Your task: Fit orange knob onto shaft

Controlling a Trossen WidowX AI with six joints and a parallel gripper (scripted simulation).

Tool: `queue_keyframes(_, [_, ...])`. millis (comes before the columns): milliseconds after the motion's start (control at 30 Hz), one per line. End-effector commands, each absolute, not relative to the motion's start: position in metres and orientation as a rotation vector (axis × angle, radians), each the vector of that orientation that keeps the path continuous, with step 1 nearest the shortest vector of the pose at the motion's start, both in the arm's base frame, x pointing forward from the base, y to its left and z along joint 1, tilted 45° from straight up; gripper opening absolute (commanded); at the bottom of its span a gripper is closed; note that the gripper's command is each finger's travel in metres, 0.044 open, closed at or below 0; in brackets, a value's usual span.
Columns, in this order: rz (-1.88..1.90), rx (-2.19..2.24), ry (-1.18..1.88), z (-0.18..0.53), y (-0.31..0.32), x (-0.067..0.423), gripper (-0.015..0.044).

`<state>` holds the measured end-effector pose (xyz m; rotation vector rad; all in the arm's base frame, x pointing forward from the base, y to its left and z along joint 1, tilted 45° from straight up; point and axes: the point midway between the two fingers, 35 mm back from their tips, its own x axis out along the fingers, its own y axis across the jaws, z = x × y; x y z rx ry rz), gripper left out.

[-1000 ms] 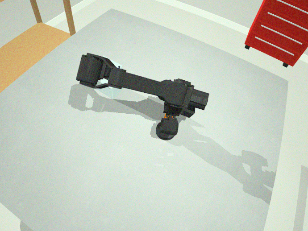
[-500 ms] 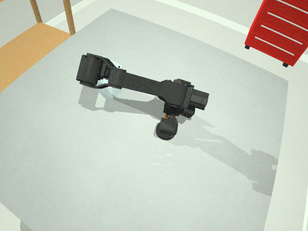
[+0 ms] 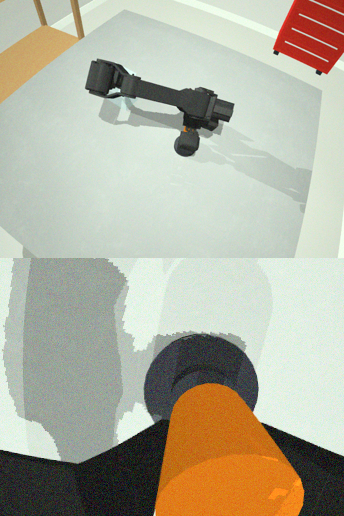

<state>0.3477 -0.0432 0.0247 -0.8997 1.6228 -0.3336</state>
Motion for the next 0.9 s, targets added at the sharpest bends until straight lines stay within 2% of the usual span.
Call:
queue_keyframes(0, [-0.305,-0.929,1.629,0.0249,-0.0416,0.3495,0.0])
queue_keyframes(867, [-0.305,-0.929,1.629,0.0235,-0.0433,0.3481,0.0])
